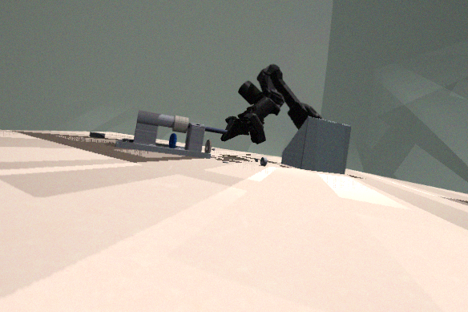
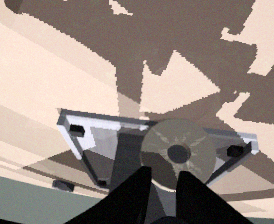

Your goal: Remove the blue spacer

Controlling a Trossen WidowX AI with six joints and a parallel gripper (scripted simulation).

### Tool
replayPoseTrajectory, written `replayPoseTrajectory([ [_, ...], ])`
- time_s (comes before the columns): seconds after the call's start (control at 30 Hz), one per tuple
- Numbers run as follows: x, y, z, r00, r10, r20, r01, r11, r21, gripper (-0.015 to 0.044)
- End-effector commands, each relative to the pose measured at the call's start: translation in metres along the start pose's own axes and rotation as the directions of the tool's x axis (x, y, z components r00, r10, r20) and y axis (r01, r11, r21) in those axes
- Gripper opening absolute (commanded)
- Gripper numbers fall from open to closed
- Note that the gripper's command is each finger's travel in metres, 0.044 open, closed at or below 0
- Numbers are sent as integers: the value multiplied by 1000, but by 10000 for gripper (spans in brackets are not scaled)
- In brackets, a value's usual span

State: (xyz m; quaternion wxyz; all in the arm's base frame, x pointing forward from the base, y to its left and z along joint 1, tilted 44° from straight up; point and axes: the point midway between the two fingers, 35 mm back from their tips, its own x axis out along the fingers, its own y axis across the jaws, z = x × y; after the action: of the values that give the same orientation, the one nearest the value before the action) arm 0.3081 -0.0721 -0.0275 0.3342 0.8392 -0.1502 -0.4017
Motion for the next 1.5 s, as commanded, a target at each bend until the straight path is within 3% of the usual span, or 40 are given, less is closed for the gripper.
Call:
replayPoseTrajectory([
  [0.0, 1, 1, -3, 1000, 2, -6, -2, 1000, 1, 0],
  [1.47, 4, 1, -6, 1000, 2, -6, -2, 1000, 1, 0],
])
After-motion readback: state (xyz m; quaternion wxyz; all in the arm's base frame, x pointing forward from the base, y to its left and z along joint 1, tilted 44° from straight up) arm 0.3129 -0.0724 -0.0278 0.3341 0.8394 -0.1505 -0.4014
